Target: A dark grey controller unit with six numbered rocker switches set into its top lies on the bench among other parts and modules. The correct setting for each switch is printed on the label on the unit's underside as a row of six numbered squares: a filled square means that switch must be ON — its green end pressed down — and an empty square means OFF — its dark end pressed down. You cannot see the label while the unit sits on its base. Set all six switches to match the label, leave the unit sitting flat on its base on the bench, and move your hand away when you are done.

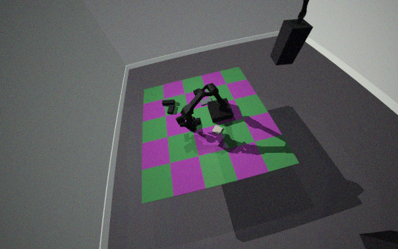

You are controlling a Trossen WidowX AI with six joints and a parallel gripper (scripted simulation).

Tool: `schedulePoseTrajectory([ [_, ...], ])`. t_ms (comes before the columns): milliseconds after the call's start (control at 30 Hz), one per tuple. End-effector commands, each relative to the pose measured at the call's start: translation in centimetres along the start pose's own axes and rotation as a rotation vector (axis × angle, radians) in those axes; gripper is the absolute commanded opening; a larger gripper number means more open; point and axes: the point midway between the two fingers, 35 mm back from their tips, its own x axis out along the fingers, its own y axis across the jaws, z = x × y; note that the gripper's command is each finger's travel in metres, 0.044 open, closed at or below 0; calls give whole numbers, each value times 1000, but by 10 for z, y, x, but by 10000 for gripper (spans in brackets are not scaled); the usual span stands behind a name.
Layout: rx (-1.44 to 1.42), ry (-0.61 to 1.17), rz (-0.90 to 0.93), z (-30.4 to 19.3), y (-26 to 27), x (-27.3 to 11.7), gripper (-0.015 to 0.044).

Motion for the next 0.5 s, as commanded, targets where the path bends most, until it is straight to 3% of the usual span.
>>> schedulePoseTrajectory([
  [0, 5, 9, 8, -1, 1, 10, 440],
  [467, 5, 10, 10, -2, 2, 33, 440],
])
